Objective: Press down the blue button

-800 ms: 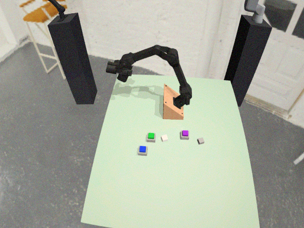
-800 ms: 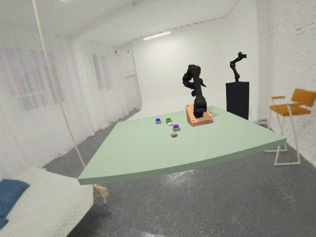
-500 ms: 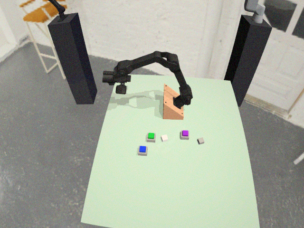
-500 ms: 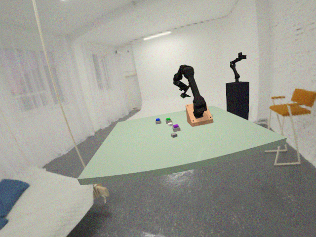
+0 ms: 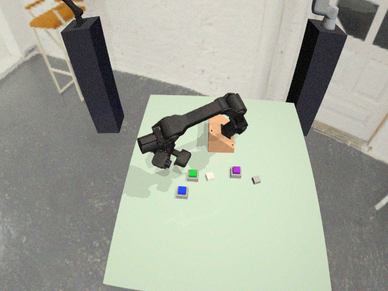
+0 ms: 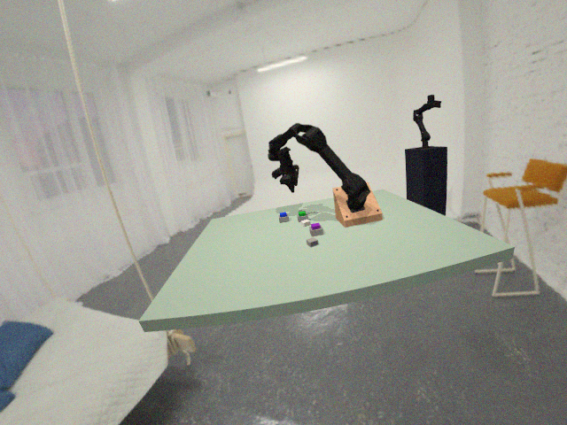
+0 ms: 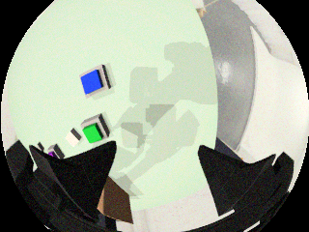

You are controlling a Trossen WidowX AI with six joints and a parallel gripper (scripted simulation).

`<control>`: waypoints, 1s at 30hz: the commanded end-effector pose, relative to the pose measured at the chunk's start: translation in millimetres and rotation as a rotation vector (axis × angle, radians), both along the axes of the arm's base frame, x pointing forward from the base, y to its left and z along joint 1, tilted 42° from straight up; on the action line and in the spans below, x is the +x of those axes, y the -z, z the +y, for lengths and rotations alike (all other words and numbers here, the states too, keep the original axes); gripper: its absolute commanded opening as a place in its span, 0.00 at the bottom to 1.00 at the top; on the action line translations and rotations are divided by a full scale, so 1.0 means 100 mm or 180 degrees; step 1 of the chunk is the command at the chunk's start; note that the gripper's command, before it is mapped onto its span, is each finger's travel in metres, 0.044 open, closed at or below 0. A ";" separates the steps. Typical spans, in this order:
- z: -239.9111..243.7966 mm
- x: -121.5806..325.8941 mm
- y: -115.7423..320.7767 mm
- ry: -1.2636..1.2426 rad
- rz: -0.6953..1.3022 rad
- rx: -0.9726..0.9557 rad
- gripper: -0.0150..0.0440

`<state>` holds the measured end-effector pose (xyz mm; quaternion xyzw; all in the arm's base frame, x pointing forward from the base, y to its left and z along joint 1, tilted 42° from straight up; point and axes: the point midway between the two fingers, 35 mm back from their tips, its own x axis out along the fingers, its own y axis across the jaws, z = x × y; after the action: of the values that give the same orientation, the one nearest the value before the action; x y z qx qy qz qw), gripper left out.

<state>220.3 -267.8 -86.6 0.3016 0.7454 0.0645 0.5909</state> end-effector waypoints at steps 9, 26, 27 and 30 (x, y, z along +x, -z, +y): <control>0.51 0.80 -0.37 -0.0560 -0.1085 0.0505 0.93; 0.92 0.84 0.09 -0.0560 -0.1091 0.0511 0.29; 0.92 0.84 0.09 -0.0560 -0.1091 0.0511 0.29; 0.92 0.84 0.09 -0.0560 -0.1091 0.0511 0.29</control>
<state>303.5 -176.2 -96.4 0.2632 0.6512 0.2273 0.6746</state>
